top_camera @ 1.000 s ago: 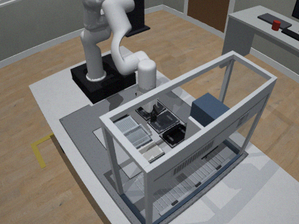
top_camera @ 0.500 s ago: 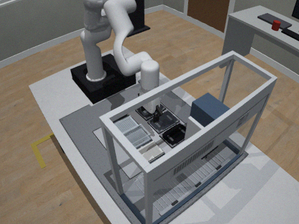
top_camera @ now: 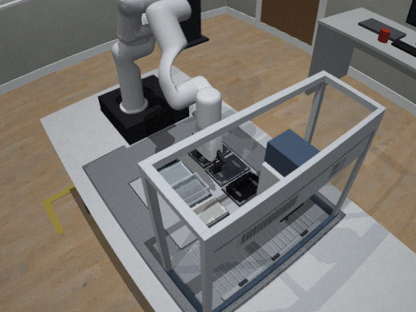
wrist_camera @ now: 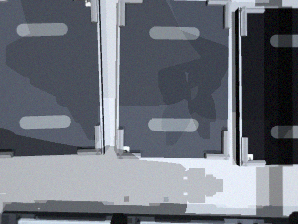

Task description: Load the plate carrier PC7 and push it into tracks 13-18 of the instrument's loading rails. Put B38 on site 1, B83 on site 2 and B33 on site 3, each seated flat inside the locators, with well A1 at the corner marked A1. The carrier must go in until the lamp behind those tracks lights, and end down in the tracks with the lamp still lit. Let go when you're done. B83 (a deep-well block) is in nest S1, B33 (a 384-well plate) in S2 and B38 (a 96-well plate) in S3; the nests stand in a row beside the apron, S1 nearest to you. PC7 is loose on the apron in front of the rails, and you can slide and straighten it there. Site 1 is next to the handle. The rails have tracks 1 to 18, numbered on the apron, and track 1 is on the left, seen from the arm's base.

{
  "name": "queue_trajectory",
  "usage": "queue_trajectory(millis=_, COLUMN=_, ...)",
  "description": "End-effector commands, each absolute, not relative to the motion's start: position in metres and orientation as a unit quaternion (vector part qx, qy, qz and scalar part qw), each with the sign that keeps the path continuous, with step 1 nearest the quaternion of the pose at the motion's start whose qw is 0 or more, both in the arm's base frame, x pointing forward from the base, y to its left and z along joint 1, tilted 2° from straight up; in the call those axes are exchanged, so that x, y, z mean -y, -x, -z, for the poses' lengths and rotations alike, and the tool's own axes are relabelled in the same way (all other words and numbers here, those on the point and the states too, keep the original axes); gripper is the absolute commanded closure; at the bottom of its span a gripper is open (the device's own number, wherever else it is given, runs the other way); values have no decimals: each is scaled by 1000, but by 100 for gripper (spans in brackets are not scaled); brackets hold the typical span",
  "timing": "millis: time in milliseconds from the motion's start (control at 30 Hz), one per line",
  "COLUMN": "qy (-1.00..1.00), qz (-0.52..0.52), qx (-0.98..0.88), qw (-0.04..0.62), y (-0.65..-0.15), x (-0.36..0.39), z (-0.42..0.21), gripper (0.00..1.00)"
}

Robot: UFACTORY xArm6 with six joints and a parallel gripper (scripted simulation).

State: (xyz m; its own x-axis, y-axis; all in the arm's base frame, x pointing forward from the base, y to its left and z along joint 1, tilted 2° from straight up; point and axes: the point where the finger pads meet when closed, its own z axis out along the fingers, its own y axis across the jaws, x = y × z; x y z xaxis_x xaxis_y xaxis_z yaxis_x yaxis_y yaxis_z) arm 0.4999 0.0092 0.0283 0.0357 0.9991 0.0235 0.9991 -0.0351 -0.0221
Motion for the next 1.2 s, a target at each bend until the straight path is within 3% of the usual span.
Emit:
queue_trajectory(millis=0, qy=719, qz=2, qx=694, qw=14, y=-501, x=-9, z=-23, gripper=0)
queue_trajectory(millis=1167, qy=719, qz=2, qx=694, qw=15, y=-500, x=-11, z=28, gripper=0)
